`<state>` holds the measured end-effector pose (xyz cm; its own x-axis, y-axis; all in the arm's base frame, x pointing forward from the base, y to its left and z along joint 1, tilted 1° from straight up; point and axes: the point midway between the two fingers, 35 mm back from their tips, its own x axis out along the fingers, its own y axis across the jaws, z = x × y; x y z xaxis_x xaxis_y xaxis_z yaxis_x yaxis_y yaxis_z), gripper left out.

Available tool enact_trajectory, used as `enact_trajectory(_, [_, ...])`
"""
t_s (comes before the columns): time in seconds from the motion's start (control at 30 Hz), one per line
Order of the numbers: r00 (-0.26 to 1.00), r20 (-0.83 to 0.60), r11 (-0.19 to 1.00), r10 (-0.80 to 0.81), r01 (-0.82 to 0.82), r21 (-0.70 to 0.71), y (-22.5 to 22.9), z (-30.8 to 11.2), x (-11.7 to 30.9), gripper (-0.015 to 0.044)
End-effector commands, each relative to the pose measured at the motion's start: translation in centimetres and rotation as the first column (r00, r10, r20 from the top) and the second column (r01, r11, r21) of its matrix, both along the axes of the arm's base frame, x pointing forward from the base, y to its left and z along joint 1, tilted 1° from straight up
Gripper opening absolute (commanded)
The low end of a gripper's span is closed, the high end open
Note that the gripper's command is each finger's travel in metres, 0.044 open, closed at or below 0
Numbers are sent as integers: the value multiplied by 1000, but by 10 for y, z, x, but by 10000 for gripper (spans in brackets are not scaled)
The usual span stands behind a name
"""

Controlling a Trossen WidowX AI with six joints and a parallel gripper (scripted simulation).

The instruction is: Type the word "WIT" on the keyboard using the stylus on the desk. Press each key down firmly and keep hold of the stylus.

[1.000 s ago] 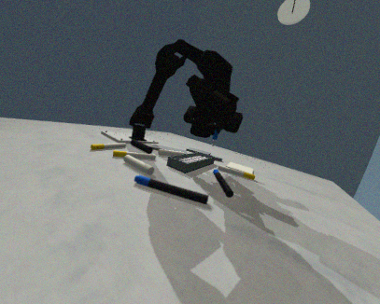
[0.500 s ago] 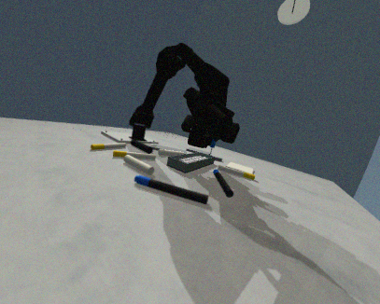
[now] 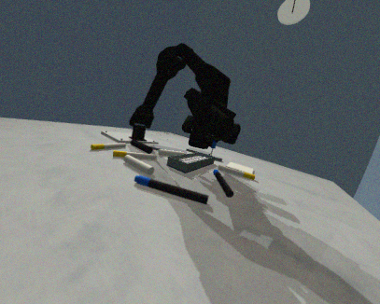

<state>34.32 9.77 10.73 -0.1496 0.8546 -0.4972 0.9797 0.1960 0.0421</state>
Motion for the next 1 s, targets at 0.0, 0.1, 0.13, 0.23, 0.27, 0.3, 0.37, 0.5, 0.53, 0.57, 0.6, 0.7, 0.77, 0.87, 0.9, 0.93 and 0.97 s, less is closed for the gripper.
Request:
enact_trajectory(0.0, [1000, 0, 1000, -1, 1, 4, 0, -3, 1, 81])
enact_trajectory(0.1, [1000, 0, 1000, -1, 1, 4, 0, -3, 1, 81])
enact_trajectory(0.13, [1000, 0, 1000, -1, 1, 4, 0, -3, 1, 81])
enact_trajectory(0.23, [1000, 0, 1000, -1, 1, 4, 0, -3, 1, 81])
enact_trajectory(0.27, [1000, 0, 1000, -1, 1, 4, 0, -3, 1, 81])
enact_trajectory(0.3, [1000, 0, 1000, -1, 1, 4, 0, -3, 1, 81])
enact_trajectory(0.37, [1000, 0, 1000, -1, 1, 4, 0, -3, 1, 81])
enact_trajectory(0.5, [1000, 0, 1000, -1, 1, 4, 1, -3, -1, 81])
enact_trajectory(0.53, [1000, 0, 1000, -1, 1, 4, 1, -3, -1, 81])
enact_trajectory(0.57, [1000, 0, 1000, -1, 1, 4, 1, -3, -1, 81])
enact_trajectory(0.6, [1000, 0, 1000, -1, 1, 4, 1, -4, -1, 81])
enact_trajectory(0.7, [1000, 0, 1000, -1, 1, 4, 1, -7, -1, 81])
enact_trajectory(0.77, [1000, 0, 1000, -1, 1, 4, 1, -8, -1, 81])
enact_trajectory(0.87, [1000, 0, 1000, -1, 1, 4, 1, -10, -1, 81])
enact_trajectory(0.9, [1000, 0, 1000, -1, 1, 4, 1, -11, -1, 81])
enact_trajectory(0.93, [1000, 0, 1000, -1, 1, 4, 1, -11, -1, 81])
enact_trajectory(0.97, [1000, 0, 1000, -1, 1, 4, 1, -11, -1, 81])
